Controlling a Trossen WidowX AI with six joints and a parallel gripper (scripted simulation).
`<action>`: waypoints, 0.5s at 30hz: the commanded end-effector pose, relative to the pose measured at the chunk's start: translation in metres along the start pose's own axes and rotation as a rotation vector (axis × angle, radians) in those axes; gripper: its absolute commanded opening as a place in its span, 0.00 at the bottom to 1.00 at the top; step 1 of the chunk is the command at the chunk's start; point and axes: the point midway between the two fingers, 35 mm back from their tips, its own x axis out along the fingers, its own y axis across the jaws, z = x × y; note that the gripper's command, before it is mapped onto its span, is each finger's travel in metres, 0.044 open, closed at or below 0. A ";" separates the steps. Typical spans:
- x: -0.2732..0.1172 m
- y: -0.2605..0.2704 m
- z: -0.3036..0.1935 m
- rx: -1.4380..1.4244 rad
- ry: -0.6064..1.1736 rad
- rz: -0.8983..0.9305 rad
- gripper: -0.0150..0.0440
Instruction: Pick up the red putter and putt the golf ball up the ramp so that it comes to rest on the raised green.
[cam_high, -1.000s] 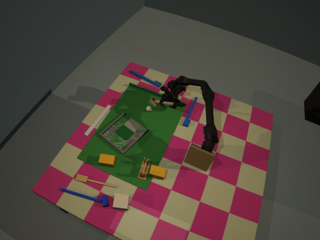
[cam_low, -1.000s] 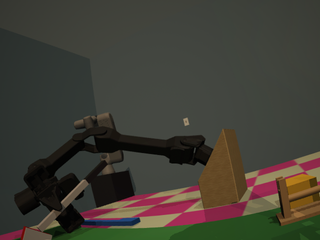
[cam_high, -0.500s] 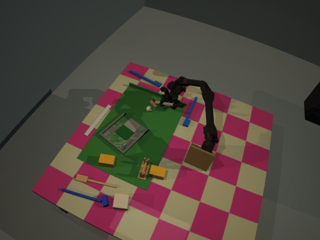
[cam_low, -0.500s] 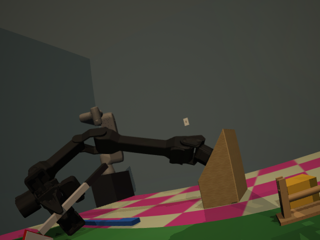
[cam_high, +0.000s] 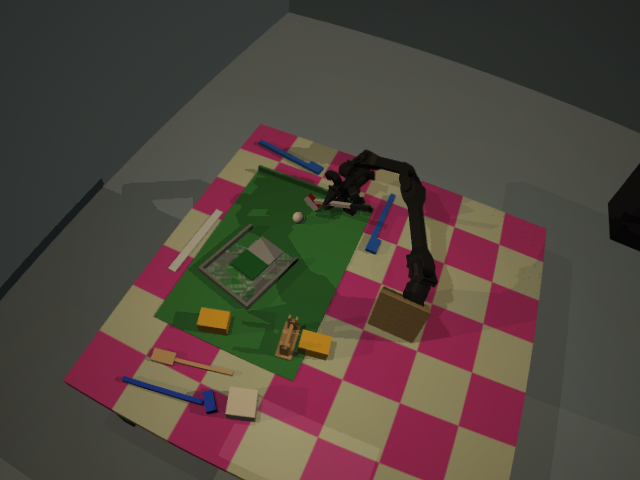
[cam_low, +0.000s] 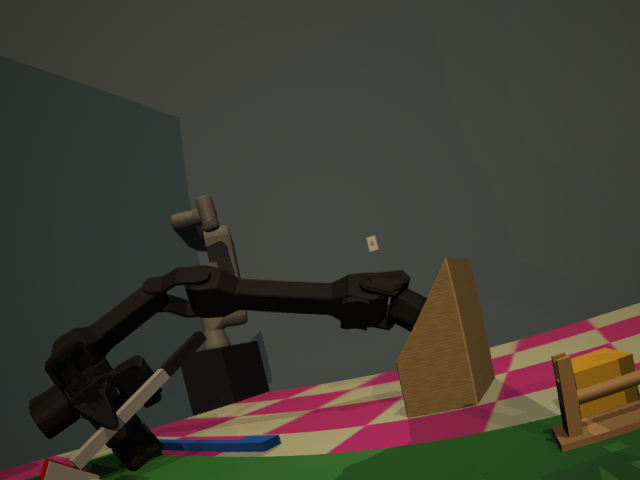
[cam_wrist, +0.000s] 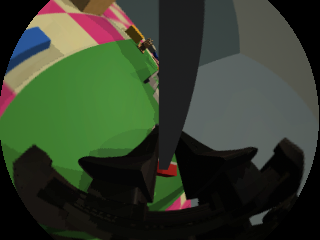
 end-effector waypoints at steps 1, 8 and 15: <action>-0.004 -0.001 -0.002 -0.010 0.003 -0.003 0.25; 0.026 -0.005 0.001 -0.002 0.000 0.000 0.25; 0.103 -0.018 0.023 -0.005 -0.002 -0.004 0.25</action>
